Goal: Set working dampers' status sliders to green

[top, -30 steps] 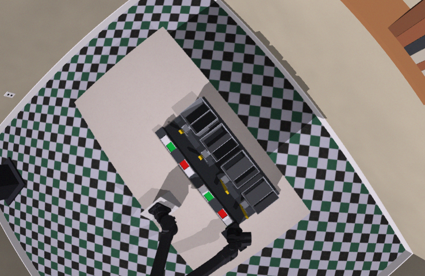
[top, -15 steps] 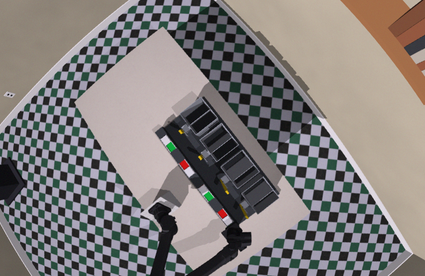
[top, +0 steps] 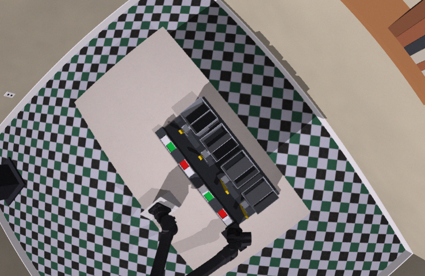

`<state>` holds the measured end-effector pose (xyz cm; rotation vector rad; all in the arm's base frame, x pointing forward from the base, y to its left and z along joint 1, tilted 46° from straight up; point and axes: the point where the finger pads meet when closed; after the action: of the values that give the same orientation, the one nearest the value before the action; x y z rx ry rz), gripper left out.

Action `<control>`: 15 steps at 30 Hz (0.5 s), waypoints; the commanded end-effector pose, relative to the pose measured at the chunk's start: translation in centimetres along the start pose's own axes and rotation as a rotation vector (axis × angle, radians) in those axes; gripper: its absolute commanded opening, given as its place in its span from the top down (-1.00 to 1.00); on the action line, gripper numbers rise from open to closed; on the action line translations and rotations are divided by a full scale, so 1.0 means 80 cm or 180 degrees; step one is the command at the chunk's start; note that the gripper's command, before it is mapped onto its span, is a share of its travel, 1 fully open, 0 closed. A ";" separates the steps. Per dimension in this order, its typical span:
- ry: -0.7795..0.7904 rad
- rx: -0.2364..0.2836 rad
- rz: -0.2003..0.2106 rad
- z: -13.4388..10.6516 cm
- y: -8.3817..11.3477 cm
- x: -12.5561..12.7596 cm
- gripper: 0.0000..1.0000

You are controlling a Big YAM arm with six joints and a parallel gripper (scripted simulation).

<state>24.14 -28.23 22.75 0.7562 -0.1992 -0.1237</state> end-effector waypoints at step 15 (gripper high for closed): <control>-0.0007 0.0002 0.0053 -0.006 0.002 0.008 1.00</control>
<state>24.07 -28.18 22.57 0.7578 -0.1962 -0.1248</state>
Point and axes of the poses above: the point where the finger pads meet when closed, its own y axis back along the fingers, its own x axis across the jaws, z = x × y, and after that the axes turned 8 degrees about -y, right-handed
